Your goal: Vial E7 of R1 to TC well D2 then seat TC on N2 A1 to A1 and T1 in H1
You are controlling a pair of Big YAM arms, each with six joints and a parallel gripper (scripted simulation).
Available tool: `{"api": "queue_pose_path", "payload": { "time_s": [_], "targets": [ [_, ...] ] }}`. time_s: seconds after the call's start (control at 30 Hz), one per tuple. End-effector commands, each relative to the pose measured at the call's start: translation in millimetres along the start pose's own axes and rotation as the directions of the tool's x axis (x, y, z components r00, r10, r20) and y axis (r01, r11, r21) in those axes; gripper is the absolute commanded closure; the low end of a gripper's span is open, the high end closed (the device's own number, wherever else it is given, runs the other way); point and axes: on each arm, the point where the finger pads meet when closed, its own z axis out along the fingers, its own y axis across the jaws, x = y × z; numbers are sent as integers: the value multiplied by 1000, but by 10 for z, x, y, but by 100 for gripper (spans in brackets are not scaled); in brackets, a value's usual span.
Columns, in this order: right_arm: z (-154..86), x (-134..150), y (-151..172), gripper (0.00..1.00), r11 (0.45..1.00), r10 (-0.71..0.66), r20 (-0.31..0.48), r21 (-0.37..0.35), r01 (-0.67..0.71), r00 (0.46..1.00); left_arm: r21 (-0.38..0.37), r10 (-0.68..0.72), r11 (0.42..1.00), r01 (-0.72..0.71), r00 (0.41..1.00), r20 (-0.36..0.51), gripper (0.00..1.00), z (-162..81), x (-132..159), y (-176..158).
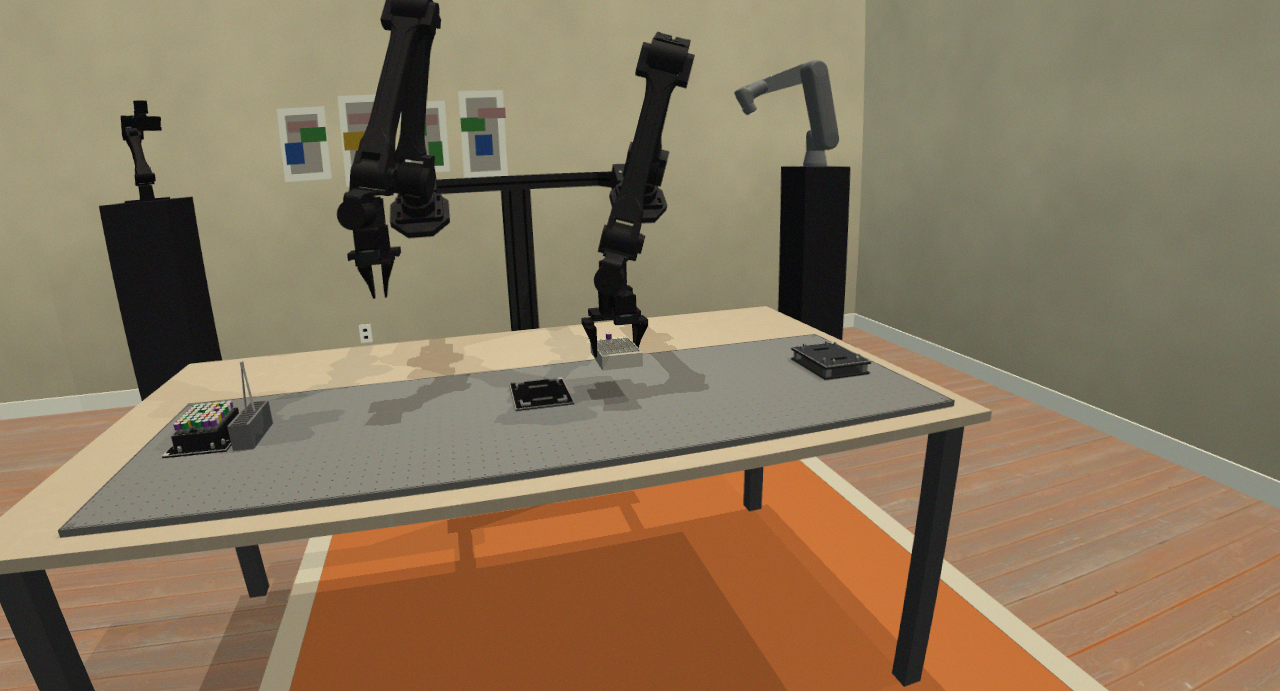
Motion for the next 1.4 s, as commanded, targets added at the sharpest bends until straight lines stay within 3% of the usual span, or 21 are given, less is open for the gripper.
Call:
{"api": "queue_pose_path", "payload": {
  "time_s": [0.0, 1.37],
  "targets": [
    [-32, -86, -20, 76, 1000, 6, 16, 6, -6, 1000, 1, -1, 1000, 1, 999, 33, 100, -84, -132, 116],
    [-32, -86, -20, 76, 1000, 6, 16, 6, -6, 1000, -2, 4, 1000, -3, 1000, 30, 100, -88, -154, 734]
  ]
}}
